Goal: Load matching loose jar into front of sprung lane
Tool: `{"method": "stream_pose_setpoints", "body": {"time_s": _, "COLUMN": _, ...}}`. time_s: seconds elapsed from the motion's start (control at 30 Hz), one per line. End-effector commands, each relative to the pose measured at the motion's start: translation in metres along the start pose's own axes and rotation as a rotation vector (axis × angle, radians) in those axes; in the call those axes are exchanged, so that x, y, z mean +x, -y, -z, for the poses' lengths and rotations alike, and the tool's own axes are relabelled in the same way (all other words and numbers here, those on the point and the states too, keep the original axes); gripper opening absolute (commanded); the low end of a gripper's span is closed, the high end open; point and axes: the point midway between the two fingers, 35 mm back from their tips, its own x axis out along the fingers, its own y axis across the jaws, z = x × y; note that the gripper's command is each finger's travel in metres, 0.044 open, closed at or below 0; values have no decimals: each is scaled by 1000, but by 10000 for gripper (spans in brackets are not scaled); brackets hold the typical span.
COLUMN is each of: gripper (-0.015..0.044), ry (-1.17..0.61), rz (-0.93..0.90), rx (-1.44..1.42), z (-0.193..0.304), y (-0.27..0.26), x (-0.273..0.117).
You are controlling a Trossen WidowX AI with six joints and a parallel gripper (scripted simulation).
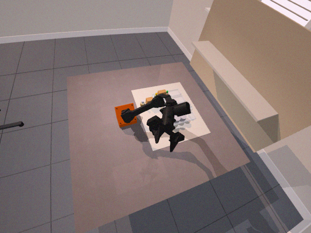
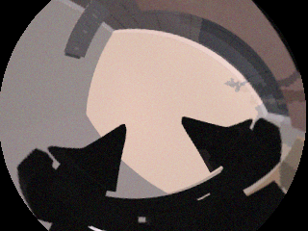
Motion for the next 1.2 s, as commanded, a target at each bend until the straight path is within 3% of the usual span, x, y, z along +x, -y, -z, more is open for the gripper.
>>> {"method": "stream_pose_setpoints", "body": {"time_s": 0.0, "gripper": 426, "ry": 2, "rz": 2, "rx": 9, "z": -1, "y": -1, "x": 1}}
{"method": "stream_pose_setpoints", "body": {"time_s": 0.37, "gripper": 440, "ry": 196, "rz": 137, "rx": 582, "z": -51, "y": -27, "x": 39}}
{"method": "stream_pose_setpoints", "body": {"time_s": 0.63, "gripper": 440, "ry": 447, "rz": 231, "rx": 1025, "z": -104, "y": -10, "x": 69}}
{"method": "stream_pose_setpoints", "body": {"time_s": 0.9, "gripper": 440, "ry": 866, "rz": 252, "rx": 1469, "z": -169, "y": 55, "x": 83}}
{"method": "stream_pose_setpoints", "body": {"time_s": 1.17, "gripper": 440, "ry": 1379, "rz": 165, "rx": 1727, "z": -215, "y": 153, "x": 49}}
